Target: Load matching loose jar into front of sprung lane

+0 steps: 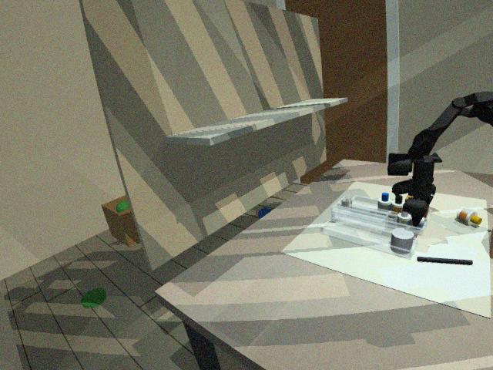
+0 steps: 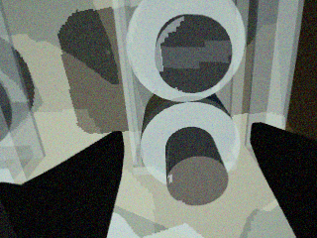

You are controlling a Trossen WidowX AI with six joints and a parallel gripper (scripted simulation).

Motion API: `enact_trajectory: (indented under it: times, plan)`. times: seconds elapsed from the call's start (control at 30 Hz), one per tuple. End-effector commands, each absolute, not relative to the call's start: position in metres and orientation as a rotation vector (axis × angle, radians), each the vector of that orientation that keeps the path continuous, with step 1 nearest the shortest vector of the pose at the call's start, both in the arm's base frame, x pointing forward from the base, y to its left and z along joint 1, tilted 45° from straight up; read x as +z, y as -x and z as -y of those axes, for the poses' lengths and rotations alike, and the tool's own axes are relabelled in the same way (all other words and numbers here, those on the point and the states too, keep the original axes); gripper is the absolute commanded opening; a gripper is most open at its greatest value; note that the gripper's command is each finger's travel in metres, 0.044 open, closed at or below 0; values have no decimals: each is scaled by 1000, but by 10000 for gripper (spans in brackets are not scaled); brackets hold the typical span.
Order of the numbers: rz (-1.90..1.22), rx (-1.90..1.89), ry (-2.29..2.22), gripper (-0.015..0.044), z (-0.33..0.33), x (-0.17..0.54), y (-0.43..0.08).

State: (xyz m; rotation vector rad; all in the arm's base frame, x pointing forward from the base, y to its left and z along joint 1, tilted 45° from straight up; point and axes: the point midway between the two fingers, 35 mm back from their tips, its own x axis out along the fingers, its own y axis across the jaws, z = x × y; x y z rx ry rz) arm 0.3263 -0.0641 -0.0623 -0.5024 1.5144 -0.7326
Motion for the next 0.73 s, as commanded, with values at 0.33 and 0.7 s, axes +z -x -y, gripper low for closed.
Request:
enact_trajectory:
  times: [0.33,0.7]
  plan:
    - [-1512,-734,499,298,49,-49,-323]
    - [-1514,-732,499,298,42,-51,-287]
